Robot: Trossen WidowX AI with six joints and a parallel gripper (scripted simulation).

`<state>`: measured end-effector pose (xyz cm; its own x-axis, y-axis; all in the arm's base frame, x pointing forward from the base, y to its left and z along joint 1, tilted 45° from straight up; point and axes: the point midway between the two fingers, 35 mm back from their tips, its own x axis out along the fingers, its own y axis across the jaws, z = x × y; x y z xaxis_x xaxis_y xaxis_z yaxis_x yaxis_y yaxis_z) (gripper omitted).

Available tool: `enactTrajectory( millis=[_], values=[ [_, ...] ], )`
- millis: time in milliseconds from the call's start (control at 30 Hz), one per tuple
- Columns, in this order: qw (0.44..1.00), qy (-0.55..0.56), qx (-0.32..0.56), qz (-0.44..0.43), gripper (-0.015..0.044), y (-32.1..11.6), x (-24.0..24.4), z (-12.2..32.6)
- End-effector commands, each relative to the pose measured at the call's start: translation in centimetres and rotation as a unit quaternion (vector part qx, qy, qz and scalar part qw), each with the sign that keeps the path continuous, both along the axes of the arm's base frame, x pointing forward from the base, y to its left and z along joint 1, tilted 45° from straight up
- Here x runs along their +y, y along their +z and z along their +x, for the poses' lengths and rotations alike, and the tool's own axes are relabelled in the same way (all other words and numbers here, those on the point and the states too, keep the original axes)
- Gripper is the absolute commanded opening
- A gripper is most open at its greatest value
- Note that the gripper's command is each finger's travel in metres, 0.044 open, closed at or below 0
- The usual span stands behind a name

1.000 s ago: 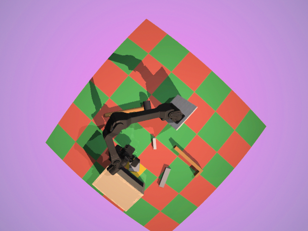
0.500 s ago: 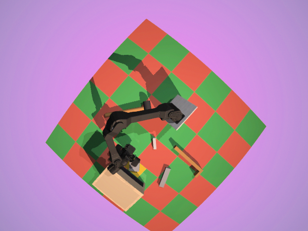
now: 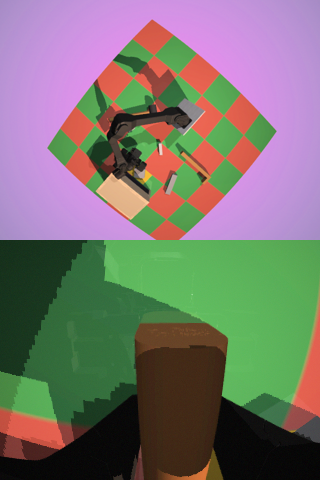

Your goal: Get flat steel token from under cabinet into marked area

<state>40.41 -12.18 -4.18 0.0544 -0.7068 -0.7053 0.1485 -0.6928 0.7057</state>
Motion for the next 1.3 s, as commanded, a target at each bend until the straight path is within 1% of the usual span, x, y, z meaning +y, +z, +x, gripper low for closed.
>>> enactTrajectory(
  millis=[0, 1267],
  values=[
    [1.0, 0.001, 0.005, 0.001, 0.0, -0.1, -0.1, -0.7],
    [1.0, 0.001, 0.006, 0.001, 0.0, 0.4, -0.9, -4.2]
  ],
)
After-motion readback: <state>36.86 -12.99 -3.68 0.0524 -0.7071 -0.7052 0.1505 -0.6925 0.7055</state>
